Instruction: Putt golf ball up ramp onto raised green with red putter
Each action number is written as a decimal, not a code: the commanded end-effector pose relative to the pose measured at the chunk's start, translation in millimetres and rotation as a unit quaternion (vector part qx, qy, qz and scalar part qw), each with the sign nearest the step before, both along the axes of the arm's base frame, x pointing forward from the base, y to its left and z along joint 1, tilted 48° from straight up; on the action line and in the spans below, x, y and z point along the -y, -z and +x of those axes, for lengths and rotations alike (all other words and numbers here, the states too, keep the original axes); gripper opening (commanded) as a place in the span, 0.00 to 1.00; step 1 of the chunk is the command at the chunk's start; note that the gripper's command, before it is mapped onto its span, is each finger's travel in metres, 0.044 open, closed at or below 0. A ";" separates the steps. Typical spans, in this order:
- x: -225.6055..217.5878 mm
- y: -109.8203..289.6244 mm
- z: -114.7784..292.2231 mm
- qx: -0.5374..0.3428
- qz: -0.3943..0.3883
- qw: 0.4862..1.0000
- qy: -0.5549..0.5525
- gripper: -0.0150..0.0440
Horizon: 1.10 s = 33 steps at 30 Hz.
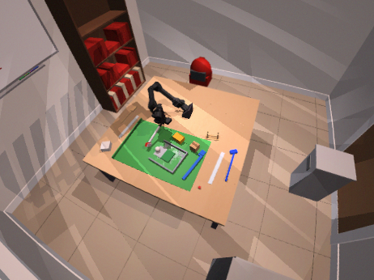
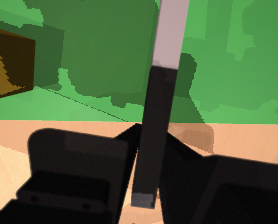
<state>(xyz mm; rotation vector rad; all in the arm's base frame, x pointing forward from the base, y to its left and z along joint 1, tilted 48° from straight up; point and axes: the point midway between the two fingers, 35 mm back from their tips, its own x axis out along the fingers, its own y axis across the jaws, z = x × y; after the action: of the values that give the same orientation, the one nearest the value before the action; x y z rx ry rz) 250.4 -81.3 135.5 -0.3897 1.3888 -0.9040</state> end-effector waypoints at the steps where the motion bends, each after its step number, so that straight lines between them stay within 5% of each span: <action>1: -6.2 -4.5 2.2 0.006 -0.001 1.000 -0.001 0.25; 12: -43.7 -37.9 4.6 -0.007 0.000 1.000 -0.024 0.25; 33: -39.0 -34.1 3.0 -0.008 0.000 1.000 -0.023 0.25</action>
<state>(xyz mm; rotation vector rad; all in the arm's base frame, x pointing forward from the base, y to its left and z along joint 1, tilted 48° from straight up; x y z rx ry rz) 253.0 -42.9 169.8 -0.4261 1.3913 -0.8680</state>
